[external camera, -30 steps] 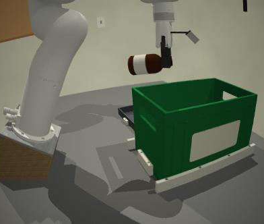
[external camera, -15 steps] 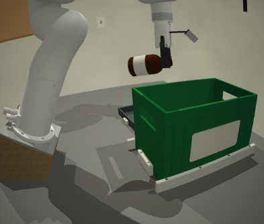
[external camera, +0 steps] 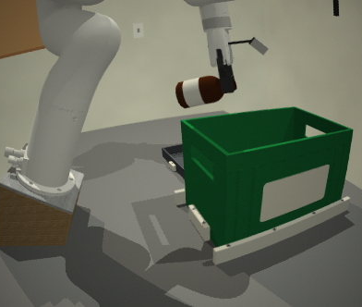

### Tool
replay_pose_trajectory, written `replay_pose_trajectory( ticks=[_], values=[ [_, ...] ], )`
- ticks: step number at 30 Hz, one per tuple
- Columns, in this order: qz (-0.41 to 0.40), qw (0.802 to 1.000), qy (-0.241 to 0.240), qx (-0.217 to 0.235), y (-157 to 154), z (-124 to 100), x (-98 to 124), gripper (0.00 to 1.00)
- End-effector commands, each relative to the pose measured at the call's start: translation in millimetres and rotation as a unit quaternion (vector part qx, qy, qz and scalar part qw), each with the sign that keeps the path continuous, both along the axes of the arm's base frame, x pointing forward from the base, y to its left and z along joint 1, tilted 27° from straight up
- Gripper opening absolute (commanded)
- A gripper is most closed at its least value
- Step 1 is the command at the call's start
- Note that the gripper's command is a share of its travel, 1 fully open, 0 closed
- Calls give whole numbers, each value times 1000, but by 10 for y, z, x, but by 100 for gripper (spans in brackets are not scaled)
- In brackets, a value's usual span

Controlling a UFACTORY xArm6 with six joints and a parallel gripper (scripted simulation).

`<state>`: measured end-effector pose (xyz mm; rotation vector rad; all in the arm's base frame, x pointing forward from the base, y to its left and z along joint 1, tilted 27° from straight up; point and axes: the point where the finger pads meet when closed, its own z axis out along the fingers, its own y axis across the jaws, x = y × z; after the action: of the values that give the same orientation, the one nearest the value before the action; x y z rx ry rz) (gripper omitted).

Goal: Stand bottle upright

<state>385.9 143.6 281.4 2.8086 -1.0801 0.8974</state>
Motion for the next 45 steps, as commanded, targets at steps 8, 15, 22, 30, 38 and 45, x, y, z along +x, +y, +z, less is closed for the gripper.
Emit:
replay_pose_trajectory(
  ticks=[8,15,22,30,38,45],
  values=[
    [-4,1000,-22,-12,13,25,5,0],
    [-4,1000,-24,-14,14,27,5,0],
    [-4,1000,-24,-14,14,27,5,0],
    [-4,1000,-25,-14,14,26,5,0],
    [-7,999,-31,-21,13,20,0,0],
    [-10,999,-40,-30,12,15,-5,0]
  ],
)
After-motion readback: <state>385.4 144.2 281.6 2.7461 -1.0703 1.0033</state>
